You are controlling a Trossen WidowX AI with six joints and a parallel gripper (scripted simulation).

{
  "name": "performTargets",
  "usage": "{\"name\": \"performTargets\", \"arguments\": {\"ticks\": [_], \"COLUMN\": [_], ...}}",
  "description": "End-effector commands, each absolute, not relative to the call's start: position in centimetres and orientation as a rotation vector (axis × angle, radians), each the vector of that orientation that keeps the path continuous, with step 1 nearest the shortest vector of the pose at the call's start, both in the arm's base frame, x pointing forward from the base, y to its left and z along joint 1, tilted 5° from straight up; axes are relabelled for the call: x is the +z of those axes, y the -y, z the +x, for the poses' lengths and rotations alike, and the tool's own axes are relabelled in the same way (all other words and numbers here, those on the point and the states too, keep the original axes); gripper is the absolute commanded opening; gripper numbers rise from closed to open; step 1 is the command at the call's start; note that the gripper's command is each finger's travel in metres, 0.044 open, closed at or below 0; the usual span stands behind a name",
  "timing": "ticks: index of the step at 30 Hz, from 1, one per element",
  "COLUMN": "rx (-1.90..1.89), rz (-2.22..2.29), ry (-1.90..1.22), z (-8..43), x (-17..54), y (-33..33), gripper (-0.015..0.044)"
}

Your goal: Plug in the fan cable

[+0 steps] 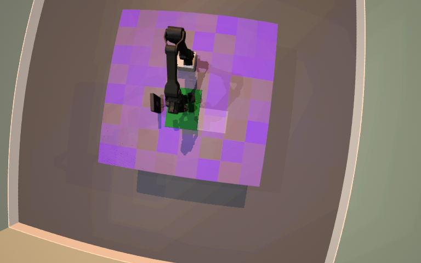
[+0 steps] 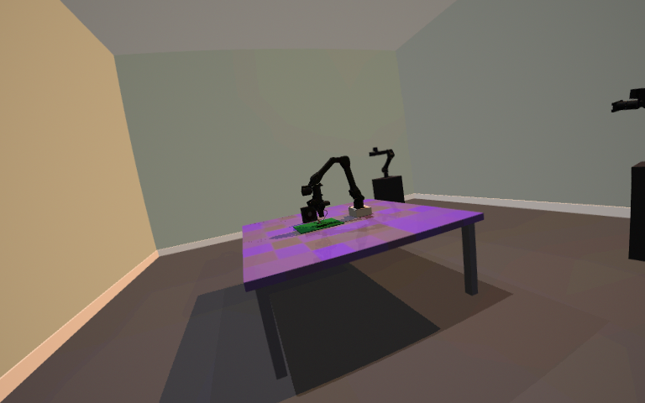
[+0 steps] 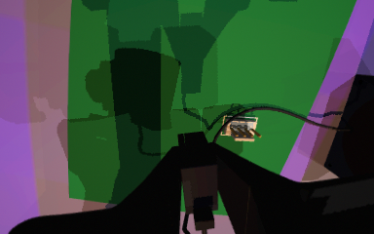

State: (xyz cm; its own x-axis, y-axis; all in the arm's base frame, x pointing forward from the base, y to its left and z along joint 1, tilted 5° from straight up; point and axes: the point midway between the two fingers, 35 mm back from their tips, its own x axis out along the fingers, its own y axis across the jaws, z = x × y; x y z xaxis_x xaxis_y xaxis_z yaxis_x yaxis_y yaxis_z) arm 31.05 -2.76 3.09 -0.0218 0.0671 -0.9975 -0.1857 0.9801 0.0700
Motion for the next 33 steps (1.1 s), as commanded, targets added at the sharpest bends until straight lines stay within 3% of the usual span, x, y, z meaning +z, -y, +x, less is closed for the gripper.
{"name": "performTargets", "arguments": {"ticks": [1, 33], "rx": [0.311, 1.161], "rz": [-0.204, -1.053], "ry": [-1.570, -1.248], "z": [31.1, 30.7], "x": [3.0, 2.6], "y": [3.4, 7.9], "gripper": [0.0000, 0.0000]}}
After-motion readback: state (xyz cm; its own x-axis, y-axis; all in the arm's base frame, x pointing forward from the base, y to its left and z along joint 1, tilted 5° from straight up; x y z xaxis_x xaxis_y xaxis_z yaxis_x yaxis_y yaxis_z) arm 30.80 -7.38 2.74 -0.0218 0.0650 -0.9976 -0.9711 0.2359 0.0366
